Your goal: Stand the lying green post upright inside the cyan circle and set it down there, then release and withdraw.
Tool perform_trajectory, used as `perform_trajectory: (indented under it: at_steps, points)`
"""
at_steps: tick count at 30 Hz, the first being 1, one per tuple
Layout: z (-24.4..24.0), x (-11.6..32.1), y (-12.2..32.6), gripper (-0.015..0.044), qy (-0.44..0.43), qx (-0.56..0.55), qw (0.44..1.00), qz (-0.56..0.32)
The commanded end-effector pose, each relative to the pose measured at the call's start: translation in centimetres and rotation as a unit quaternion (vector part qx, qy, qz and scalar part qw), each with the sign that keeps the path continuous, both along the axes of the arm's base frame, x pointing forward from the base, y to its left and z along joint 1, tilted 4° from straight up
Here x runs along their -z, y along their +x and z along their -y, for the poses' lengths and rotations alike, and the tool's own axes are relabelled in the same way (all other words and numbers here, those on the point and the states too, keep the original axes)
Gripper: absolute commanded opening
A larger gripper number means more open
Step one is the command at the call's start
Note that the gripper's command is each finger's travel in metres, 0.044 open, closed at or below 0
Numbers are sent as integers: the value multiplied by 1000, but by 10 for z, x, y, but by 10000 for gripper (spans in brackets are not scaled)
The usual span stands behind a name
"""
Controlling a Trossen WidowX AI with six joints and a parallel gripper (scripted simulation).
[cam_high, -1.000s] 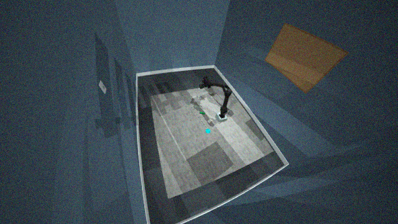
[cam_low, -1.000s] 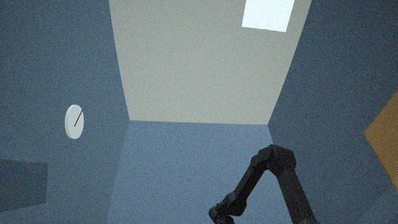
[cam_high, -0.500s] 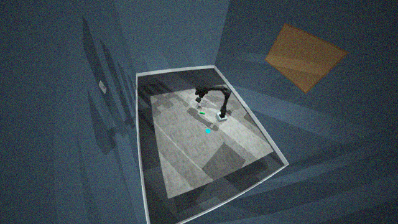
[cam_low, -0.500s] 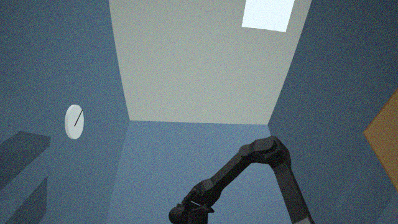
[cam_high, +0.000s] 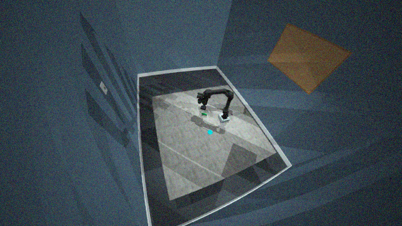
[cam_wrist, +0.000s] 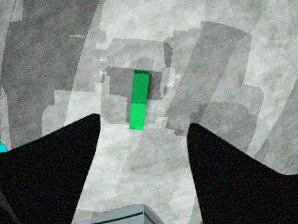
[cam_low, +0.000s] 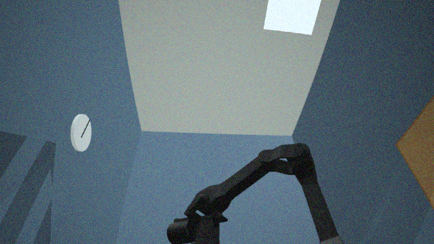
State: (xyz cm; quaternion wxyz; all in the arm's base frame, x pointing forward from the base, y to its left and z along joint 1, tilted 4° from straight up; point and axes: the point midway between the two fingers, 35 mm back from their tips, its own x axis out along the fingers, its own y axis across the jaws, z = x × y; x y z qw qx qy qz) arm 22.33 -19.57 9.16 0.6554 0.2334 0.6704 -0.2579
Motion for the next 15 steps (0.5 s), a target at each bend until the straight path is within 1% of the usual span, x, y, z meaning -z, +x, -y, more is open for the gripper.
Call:
perform_trajectory:
  at_steps: [1, 4, 6, 12, 15]
  points:
    - [-2, 40, -1, 232, 11, -3, 1000, -8]
    - [-3, 91, -5, 232, 11, -3, 1000, -8]
    - [-6, 112, -9, 232, 11, -3, 1000, -8]
    - [-6, 115, -9, 232, 11, -3, 1000, -8]
    - [-6, 115, -9, 154, 11, -3, 1000, -8]
